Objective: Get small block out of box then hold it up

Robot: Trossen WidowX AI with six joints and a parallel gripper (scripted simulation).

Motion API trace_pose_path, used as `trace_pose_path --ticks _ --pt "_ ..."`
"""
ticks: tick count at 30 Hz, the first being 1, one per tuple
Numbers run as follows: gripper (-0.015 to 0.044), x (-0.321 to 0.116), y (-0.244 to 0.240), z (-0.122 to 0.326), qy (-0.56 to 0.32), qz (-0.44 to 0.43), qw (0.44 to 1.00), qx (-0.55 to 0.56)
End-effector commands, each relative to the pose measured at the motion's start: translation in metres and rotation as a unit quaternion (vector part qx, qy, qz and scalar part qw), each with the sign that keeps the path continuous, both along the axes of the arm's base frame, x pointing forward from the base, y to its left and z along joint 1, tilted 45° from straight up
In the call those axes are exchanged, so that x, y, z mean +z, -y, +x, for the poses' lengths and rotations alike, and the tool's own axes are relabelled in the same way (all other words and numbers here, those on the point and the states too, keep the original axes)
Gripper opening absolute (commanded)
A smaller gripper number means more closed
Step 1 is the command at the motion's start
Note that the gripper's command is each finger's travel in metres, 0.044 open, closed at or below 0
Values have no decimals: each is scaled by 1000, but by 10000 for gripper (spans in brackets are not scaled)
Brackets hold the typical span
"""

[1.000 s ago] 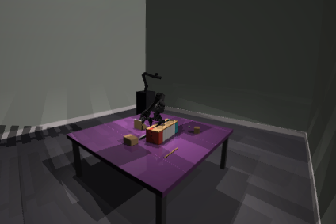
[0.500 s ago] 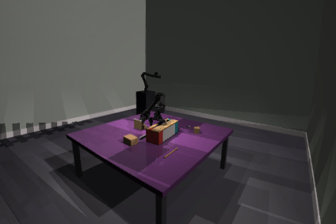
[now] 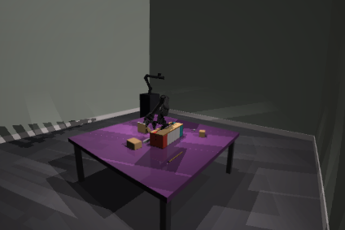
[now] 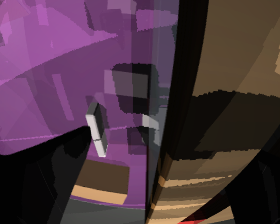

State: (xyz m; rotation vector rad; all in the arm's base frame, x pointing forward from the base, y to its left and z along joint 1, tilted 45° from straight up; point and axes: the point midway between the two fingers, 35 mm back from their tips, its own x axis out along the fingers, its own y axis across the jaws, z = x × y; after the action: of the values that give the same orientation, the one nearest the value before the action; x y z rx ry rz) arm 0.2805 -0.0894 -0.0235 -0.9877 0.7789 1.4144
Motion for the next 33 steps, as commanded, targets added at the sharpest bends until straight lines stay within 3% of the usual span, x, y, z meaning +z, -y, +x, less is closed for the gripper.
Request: trace_pose_path --ticks 1,33 --pt "400 -4 4 2 1 -2 1000 2" --pt "400 -36 38 8 2 -4 1000 2"
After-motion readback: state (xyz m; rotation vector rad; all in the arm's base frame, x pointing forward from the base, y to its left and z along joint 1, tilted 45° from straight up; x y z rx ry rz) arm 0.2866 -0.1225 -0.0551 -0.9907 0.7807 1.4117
